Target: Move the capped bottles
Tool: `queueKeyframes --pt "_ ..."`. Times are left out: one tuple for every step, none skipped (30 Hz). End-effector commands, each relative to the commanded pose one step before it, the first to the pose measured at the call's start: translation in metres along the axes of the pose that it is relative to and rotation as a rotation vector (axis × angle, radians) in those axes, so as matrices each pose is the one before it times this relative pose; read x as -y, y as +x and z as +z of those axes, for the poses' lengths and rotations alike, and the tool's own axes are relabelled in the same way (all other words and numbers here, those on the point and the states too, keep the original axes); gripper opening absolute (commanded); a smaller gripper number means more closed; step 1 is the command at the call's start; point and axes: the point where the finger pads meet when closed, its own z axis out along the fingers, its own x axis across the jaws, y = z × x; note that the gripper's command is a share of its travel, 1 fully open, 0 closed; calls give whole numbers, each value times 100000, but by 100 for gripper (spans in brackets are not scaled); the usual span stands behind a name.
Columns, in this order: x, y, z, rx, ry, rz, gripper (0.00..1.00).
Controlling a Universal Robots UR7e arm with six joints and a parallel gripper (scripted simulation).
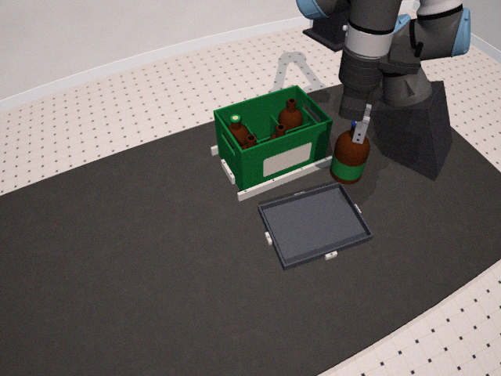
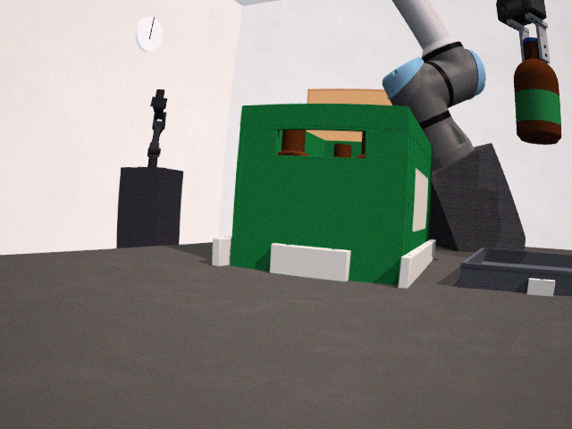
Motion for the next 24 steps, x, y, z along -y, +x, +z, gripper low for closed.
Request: queueKeyframes --pt "14 43 359 -154 -22 43 0" --pt "26 19 200 -15 -1 -3 0" --pt "26 19 200 -15 -1 -3 0" --pt "26 19 200 -15 -1 -3 0" --pt "26 19 200 -15 -1 -3 0" --pt "26 19 200 -15 -1 -3 0" --pt "26 19 200 -15 -1 -3 0" --pt "26 19 200 -15 -1 -3 0" --pt "26 19 200 -15 -1 -3 0" --pt "26 19 200 -15 -1 -3 0" --pt "26 19 200 -15 -1 -3 0" --pt "26 19 200 -15 -1 -3 0" --pt "26 19 200 -15 -1 -3 0" --pt "26 19 200 -15 -1 -3 0" --pt "0 0 0 0 0 0 0" --pt "0 0 0 0 0 0 0" --pt "-47 -133 -761 89 38 0 0" --pt "0 10 200 -7 -3 0 0" --pt "0 10 200 -7 -3 0 0" --pt "0 10 200 -7 -3 0 0" --pt "0 10 200 -7 -3 0 0" --pt "0 10 200 -7 -3 0 0" --pt "0 10 200 -7 -3 0 0" --pt "0 10 200 -7 -3 0 0"
